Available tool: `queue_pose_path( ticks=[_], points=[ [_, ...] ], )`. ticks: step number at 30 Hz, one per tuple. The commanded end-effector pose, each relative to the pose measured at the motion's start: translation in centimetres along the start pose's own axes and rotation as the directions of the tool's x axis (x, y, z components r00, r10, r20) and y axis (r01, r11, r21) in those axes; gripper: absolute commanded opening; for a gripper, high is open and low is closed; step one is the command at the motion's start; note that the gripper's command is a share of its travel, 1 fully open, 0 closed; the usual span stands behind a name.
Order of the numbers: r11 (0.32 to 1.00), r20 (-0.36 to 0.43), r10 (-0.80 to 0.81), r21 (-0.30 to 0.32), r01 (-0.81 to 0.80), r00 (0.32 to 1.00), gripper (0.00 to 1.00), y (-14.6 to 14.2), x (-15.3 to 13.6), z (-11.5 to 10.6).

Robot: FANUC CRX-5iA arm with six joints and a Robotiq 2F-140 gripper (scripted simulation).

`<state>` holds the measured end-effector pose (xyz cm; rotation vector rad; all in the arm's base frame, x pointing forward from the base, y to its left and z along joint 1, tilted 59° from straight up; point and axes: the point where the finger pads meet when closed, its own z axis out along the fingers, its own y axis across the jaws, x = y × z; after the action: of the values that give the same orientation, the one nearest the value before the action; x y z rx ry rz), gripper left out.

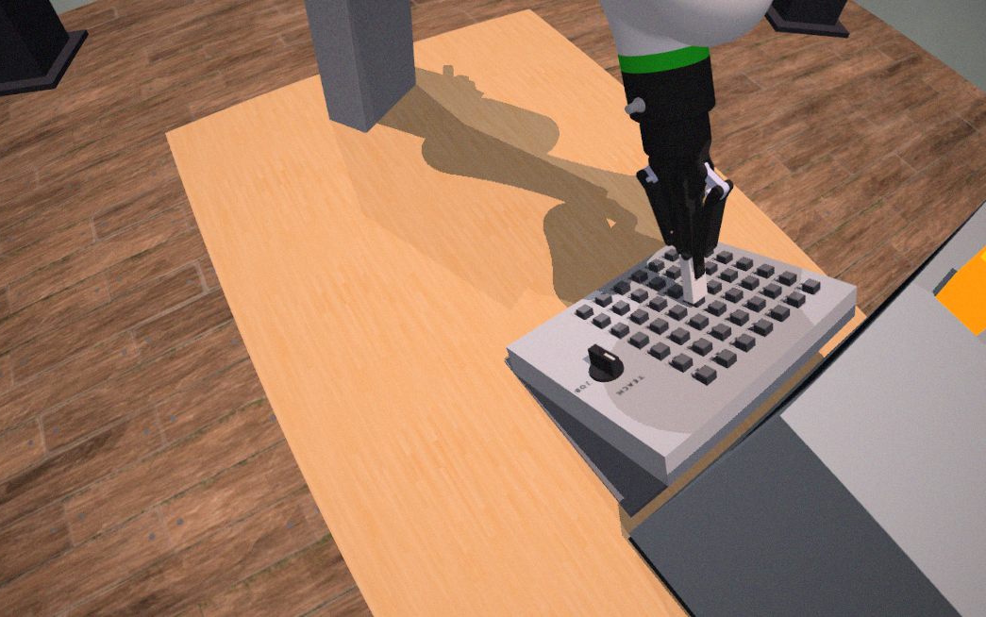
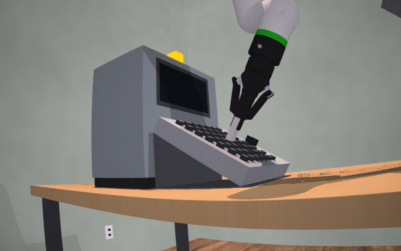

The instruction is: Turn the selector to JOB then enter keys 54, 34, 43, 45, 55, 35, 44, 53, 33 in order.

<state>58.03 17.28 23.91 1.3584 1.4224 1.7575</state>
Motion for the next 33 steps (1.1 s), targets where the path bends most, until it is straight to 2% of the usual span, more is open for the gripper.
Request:
queue_pose_path(
  ticks=[1, 33],
  points=[
    [1.0, 0.0, 0.0, 0.0, 0.0, 1.0, 0.0, 0.02, -0.02, 0.18],
    [1.0, 0.0, 0.0, 0.0, 0.0, 1.0, 0.0, 0.02, -0.02, 0.54]
  ],
)
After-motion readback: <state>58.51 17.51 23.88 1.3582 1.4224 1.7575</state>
